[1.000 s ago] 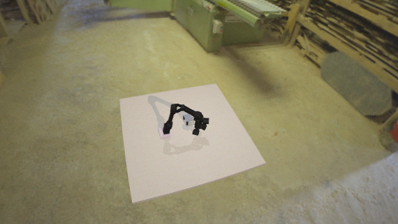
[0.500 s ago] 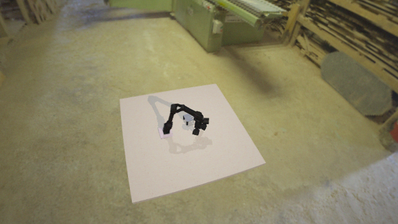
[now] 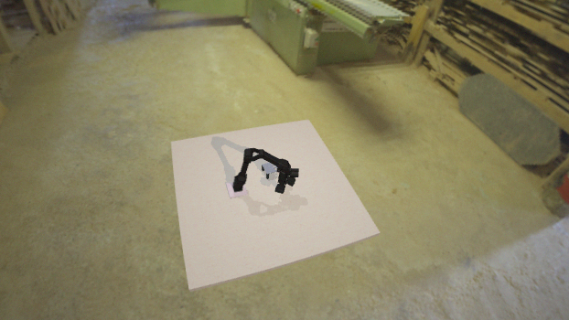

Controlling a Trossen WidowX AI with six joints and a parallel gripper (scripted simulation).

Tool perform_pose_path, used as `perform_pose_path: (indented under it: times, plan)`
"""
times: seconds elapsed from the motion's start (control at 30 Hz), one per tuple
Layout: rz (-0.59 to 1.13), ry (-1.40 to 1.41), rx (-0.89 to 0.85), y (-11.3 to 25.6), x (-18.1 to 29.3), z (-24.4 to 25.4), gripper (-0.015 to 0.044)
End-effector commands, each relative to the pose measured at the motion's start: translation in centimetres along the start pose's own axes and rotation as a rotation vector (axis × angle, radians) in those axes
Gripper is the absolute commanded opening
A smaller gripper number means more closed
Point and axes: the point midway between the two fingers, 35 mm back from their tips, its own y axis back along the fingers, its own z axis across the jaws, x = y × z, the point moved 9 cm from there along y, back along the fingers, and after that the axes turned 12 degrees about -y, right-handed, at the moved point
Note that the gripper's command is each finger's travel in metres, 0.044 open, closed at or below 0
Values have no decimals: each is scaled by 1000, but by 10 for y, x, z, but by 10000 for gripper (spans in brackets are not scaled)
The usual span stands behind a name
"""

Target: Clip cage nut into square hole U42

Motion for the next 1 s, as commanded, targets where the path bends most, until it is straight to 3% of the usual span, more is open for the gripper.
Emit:
perform_pose_path:
  times: [0.0, 0.97]
  plan:
    - [0, 0, 0, 0, 0, 0, 26]
    - [0, 0, 0, 3, 0, 0, 26]
